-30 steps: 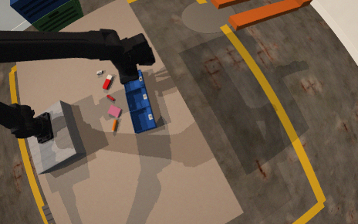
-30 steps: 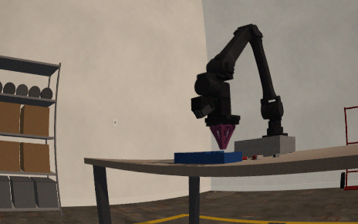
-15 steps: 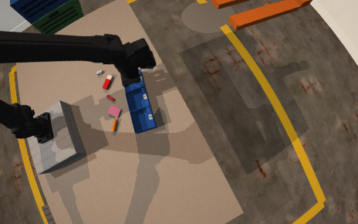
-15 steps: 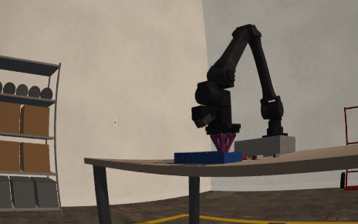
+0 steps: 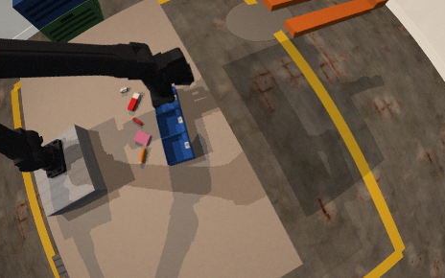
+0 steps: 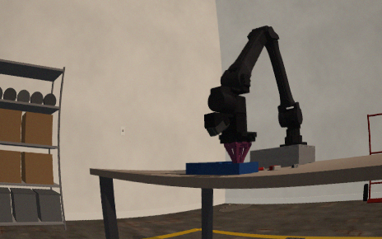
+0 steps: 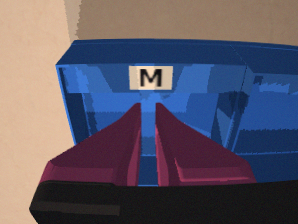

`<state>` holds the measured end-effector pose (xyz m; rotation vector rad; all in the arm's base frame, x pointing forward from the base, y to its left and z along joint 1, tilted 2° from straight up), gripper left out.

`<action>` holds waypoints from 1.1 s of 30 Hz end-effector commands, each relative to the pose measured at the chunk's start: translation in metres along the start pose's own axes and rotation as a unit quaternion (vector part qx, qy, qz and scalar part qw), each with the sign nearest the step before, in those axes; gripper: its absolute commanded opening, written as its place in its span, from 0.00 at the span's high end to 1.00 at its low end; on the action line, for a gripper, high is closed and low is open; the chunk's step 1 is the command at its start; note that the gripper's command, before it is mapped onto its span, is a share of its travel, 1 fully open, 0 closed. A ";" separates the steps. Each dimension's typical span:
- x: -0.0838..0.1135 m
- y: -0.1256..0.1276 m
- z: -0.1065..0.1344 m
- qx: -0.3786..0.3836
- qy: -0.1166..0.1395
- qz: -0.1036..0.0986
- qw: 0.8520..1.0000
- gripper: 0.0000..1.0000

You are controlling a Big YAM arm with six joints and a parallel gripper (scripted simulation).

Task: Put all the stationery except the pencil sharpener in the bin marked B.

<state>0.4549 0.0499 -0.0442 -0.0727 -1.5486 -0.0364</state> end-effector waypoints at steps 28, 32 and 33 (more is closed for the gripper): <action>0.024 -0.006 -0.014 -0.005 -0.023 -0.004 1.000 0.92; 0.030 -0.003 -0.018 -0.003 -0.028 -0.005 1.000 0.92; 0.033 -0.002 -0.021 -0.003 -0.031 -0.006 0.999 0.92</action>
Point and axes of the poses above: the point where the finger pads meet when closed, its own x axis back along the fingers, its own y axis across the jaws, z = x × y, the point moved 2 cm from there along x, back along the fingers
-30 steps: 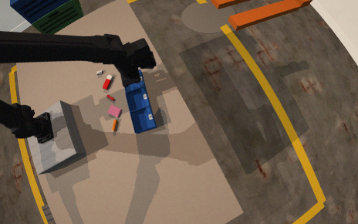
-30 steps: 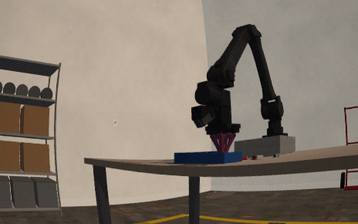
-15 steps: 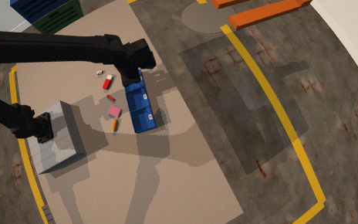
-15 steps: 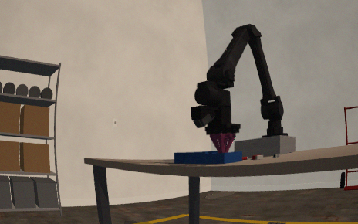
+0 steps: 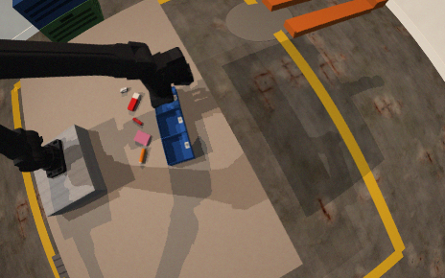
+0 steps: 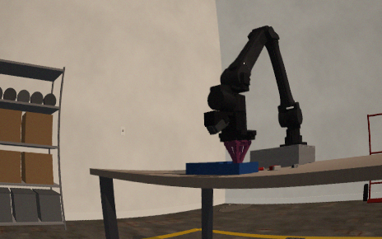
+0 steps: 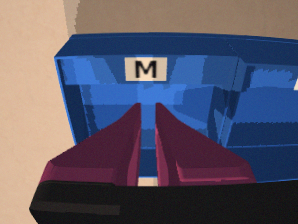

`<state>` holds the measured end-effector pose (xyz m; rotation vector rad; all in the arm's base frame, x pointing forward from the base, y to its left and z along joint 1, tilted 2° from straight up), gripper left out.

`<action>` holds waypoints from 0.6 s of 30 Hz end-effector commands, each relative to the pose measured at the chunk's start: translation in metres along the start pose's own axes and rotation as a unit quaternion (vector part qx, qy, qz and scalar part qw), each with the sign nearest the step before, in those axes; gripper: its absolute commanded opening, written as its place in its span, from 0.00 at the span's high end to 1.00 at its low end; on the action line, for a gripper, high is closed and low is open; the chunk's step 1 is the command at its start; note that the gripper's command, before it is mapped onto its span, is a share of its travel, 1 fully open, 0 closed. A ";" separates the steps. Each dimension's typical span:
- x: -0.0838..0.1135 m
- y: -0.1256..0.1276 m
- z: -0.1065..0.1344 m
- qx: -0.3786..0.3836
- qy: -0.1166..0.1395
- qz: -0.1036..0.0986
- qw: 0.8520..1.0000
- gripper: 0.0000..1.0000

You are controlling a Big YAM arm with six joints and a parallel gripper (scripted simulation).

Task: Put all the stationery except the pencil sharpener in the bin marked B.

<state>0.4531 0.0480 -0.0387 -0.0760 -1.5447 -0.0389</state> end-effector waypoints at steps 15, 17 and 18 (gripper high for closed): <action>0.054 0.002 -0.027 -0.001 -0.039 -0.008 0.999 0.92; 0.059 0.003 -0.027 -0.001 -0.040 -0.008 0.999 0.92; 0.063 0.003 -0.027 -0.001 -0.040 -0.008 0.999 0.92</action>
Point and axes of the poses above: the point where the finger pads meet when closed, its own x axis back along the fingers, its own y axis across the jaws, z = x × y, the point moved 2 cm from there along x, back along the fingers
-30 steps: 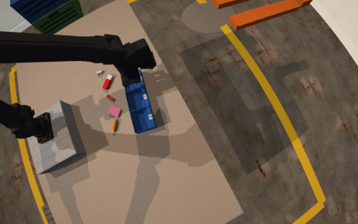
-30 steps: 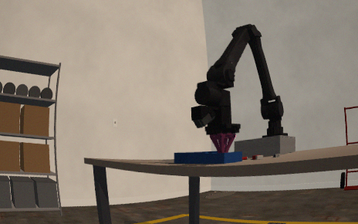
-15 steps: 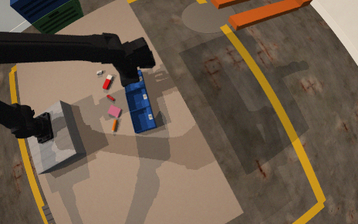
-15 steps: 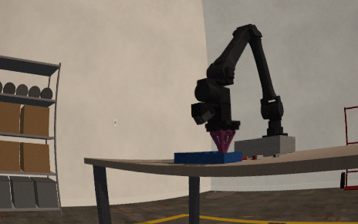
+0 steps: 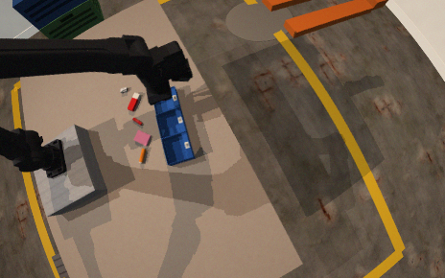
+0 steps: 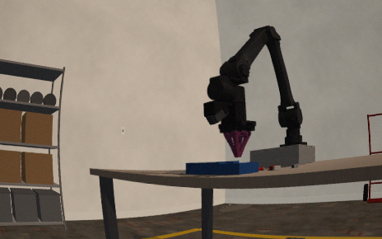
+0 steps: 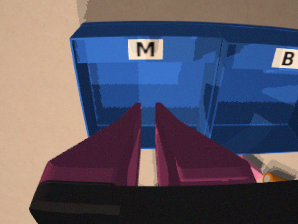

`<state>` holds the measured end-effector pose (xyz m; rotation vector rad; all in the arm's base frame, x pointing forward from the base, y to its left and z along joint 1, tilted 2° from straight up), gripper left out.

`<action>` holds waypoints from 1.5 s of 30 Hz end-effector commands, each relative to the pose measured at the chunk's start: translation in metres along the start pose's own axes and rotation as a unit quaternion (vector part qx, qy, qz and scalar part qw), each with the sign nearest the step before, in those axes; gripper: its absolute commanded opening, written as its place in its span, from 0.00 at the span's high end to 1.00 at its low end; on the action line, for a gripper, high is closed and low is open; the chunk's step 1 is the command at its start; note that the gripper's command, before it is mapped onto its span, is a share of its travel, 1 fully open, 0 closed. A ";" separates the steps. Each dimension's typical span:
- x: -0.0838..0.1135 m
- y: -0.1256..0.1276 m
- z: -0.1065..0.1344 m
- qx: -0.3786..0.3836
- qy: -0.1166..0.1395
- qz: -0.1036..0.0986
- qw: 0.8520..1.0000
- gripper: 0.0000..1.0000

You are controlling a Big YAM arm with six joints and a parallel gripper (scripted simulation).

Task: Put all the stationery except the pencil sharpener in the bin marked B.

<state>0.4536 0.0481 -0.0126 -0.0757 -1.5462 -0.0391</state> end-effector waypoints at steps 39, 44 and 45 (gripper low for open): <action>0.169 0.007 -0.006 0.000 -0.007 -0.001 1.000 0.92; 0.193 0.008 -0.014 -0.001 -0.041 -0.009 0.999 0.92; 0.182 0.003 -0.012 0.000 -0.026 -0.005 1.000 0.92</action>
Point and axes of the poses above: the point where the finger pads meet when closed, its own x axis back along the fingers, its own y axis across the jaws, z = x × y, the point moved 2 cm from there along x, back along the fingers
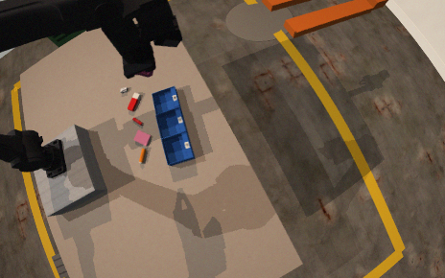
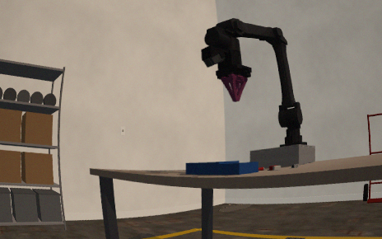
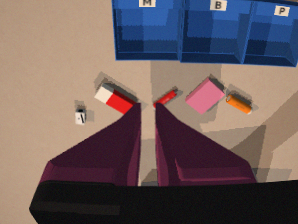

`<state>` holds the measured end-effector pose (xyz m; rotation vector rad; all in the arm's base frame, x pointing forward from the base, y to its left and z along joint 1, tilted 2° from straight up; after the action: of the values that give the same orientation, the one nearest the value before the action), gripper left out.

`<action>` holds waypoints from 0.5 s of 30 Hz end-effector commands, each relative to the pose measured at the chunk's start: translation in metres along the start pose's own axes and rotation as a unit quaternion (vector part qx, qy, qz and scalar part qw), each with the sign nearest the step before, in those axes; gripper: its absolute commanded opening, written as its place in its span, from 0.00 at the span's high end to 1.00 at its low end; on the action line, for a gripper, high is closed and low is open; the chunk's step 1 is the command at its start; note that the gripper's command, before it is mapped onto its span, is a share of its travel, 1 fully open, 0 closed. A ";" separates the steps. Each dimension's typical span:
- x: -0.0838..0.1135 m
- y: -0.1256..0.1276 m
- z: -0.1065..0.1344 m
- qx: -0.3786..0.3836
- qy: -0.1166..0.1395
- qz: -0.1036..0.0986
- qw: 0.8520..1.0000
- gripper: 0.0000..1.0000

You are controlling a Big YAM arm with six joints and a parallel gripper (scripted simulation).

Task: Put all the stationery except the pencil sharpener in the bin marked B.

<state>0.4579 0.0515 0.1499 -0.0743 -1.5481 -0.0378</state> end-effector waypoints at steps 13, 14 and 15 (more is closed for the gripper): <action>-0.044 -0.040 0.041 -0.179 -0.008 -0.003 0.984 0.47; -0.050 -0.044 0.046 -0.193 -0.005 -0.003 0.981 0.47; -0.056 -0.048 0.051 -0.207 -0.002 -0.002 0.978 0.47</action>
<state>0.4015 0.0160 0.0912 -0.3105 -1.4890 -0.2560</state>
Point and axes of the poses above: the point where the finger pads meet when closed, its own x axis back along the fingers, its own y axis across the jaws, z = x × y, the point moved 2 cm from there along x, back along the fingers
